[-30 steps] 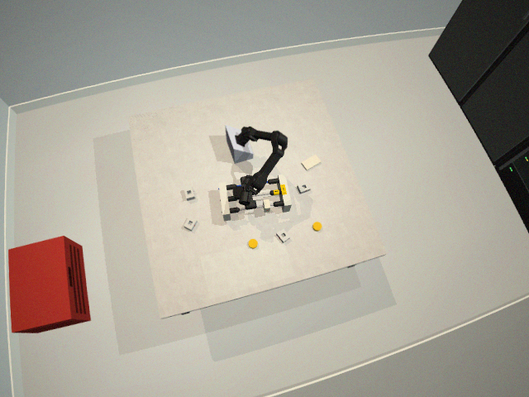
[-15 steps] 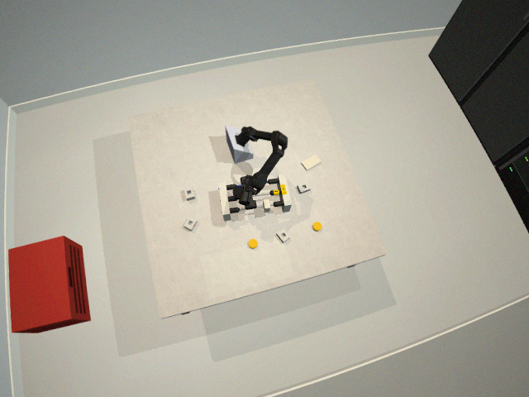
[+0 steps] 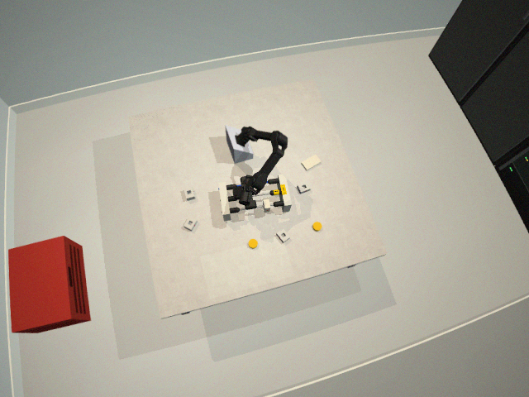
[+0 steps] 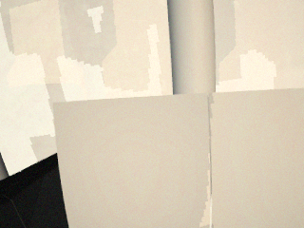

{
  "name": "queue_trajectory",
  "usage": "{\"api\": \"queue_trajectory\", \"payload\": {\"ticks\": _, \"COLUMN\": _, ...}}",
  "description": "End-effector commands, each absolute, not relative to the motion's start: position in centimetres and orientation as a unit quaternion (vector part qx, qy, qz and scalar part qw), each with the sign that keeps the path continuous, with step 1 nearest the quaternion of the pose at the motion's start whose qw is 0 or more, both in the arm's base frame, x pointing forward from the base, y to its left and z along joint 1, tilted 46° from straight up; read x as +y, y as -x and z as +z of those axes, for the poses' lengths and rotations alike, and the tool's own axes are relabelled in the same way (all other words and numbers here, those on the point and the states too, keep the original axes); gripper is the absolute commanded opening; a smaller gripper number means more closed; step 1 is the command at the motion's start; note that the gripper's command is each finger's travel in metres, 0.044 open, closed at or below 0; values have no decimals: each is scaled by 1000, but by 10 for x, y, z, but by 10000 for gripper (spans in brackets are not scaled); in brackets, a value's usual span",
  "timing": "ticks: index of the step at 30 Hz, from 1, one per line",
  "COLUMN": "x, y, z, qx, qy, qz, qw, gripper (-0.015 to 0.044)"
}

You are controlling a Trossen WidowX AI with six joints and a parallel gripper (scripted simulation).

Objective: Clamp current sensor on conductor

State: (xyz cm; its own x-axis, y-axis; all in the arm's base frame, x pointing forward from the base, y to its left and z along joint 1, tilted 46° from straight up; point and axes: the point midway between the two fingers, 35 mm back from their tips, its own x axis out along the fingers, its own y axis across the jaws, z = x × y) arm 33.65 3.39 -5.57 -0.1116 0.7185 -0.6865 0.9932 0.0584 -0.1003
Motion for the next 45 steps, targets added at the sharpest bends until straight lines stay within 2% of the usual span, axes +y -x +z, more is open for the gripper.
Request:
{"api": "queue_trajectory", "payload": {"ticks": 1, "x": 34, "y": -337, "z": -56, "qx": 687, "qy": -623, "qz": -288, "qw": 238, "gripper": 0}}
{"api": "queue_trajectory", "payload": {"ticks": 6, "x": 34, "y": -337, "z": -56, "qx": 687, "qy": -623, "qz": -288, "qw": 238, "gripper": 0}}
{"api": "queue_trajectory", "payload": {"ticks": 23, "x": 32, "y": -337, "z": -55, "qx": 692, "qy": -616, "qz": -293, "qw": 236, "gripper": 440}}
{"api": "queue_trajectory", "payload": {"ticks": 32, "x": 13, "y": -339, "z": -49, "qx": 756, "qy": -530, "qz": -327, "qw": 202, "gripper": 440}}
{"api": "queue_trajectory", "payload": {"ticks": 45, "x": 24, "y": -334, "z": -59, "qx": 762, "qy": -521, "qz": -329, "qw": 198, "gripper": 440}}
